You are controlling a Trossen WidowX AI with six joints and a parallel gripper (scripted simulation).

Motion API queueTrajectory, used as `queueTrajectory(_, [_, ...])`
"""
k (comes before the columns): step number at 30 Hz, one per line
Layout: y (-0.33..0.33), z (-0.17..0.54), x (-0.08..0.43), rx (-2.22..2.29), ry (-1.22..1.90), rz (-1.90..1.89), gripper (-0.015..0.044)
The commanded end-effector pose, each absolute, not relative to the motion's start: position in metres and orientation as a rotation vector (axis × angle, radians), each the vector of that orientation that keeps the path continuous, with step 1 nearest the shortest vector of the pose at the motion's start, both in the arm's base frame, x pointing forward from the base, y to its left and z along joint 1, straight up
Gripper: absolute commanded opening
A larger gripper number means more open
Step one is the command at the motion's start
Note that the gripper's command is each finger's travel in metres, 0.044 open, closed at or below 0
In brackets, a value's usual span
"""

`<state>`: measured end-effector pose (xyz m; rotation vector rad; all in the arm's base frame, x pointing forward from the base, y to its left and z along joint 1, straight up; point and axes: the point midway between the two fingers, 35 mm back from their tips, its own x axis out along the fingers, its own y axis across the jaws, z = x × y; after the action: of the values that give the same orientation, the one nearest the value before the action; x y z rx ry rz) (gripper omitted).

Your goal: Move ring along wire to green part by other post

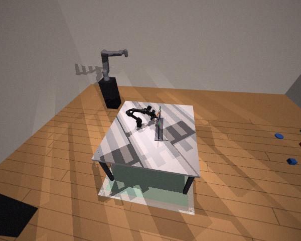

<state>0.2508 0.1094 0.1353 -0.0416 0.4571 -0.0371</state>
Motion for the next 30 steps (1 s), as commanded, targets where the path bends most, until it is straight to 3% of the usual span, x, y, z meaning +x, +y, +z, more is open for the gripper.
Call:
queueTrajectory(1, [0.115,0.14,0.252,-0.031,0.447,-0.039,-0.015])
queueTrajectory(30, [0.132,0.129,0.251,-0.029,0.444,-0.039,-0.015])
